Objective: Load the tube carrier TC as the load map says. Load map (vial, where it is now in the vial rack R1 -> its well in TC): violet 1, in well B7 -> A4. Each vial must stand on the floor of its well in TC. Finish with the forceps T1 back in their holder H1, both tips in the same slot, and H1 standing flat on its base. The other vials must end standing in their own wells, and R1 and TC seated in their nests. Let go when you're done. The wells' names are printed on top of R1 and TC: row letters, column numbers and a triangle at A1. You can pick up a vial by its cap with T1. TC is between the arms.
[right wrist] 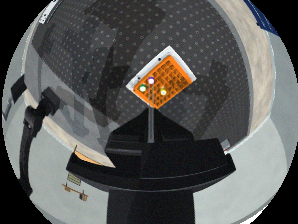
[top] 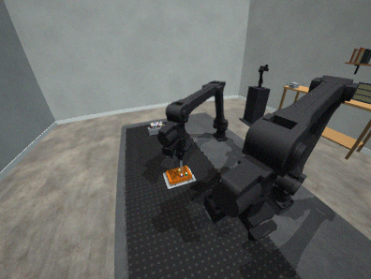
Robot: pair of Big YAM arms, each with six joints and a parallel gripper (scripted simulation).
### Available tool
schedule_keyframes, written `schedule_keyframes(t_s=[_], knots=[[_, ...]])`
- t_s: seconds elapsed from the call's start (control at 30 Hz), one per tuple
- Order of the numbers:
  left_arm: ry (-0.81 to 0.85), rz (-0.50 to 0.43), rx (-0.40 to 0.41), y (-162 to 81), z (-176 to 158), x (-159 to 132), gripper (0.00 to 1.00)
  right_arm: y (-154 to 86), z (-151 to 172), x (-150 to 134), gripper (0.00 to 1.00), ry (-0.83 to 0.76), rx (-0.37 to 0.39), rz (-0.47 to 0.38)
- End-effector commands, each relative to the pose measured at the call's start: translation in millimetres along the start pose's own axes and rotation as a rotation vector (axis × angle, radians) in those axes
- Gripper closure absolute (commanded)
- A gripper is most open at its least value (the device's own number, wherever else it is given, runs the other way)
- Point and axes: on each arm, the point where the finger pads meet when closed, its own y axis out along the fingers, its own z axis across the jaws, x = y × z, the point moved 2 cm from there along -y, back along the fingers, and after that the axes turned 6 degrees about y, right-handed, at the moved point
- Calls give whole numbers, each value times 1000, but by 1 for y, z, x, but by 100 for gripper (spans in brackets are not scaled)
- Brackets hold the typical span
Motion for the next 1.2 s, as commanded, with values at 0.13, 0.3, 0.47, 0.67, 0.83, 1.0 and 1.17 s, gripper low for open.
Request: schedule_keyframes(t_s=[0.13,0.3,0.47,0.67,0.83,1.0,1.17], knots=[[20,25,-12,8,-4,0,0,-25,-6,2,93,1,0,-64],[20,25,-12,8,-4,0,0,-23,-6,1,93,1,1,-60],[20,25,-12,8,-4,0,0,-17,-6,-2,93,1,1,-44],[20,25,-12,8,-4,0,0,-27,-7,7,93,1,0,-75],[20,25,-12,8,-4,0,0,-16,-6,5,93,1,1,-54],[20,25,-12,8,-4,0,0,-7,-6,0,93,0,2,-33],[20,25,-12,8,-4,0,0,-20,-7,9,93,1,0,-68]])
